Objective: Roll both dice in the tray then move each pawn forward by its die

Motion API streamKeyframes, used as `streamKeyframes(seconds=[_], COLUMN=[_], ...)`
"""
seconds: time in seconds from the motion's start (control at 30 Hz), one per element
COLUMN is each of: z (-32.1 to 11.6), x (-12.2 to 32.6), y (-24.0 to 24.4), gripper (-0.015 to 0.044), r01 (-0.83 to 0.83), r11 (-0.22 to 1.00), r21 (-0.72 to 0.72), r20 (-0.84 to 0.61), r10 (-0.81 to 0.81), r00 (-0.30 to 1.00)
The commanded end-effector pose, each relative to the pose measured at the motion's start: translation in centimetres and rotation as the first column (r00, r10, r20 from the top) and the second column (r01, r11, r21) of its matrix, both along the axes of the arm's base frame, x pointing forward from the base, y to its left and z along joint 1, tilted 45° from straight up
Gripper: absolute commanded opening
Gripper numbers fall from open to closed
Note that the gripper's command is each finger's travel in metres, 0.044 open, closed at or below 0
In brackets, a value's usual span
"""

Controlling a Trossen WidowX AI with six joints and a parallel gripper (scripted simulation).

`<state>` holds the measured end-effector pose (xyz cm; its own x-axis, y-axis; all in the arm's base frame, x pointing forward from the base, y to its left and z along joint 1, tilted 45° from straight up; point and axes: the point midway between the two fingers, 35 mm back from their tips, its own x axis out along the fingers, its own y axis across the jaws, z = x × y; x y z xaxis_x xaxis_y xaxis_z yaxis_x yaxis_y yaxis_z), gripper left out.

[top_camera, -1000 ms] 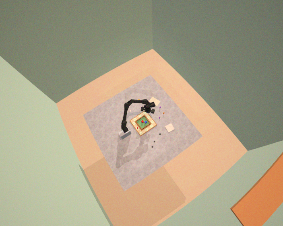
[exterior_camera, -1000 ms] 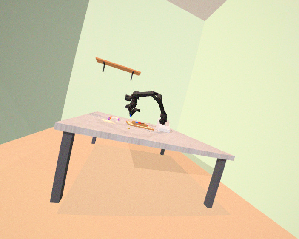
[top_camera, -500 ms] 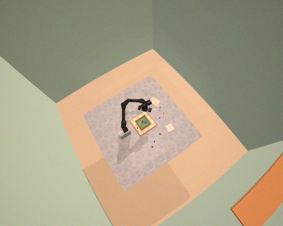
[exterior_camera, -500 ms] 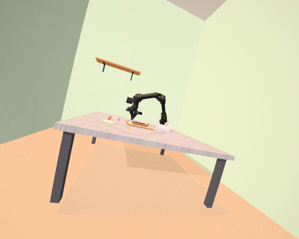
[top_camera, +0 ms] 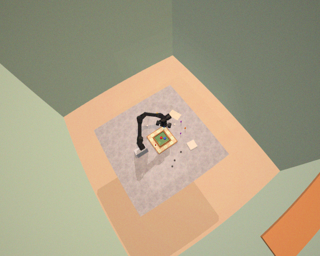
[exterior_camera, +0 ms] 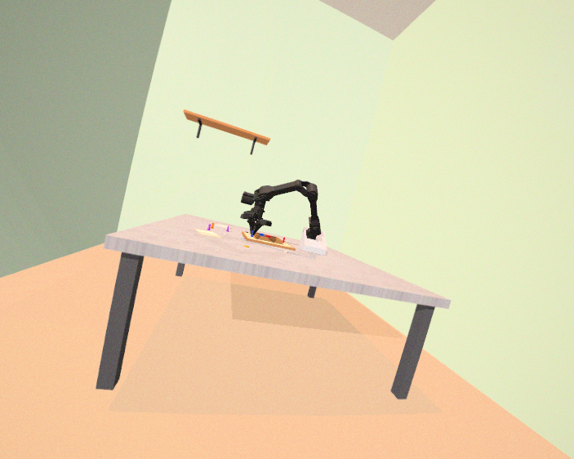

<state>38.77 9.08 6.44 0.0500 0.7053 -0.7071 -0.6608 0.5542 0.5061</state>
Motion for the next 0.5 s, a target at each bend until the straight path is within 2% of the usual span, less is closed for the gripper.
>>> streamKeyframes(seconds=[0.0, 0.13, 0.47], z=[-0.51, -0.87, -0.33], x=[-0.09, -0.08, -0.01], y=[0.52, 0.90, 0.44], gripper=[0.0000, 0.0000, 0.0263], r01=[0.000, 0.000, -0.003], r11=[1.000, 1.000, 1.000], r21=[0.006, 0.006, 0.000], r20=[-0.007, -0.007, -0.001], r10=[0.000, 0.000, 0.003], r00=[1.000, 1.000, 1.000])
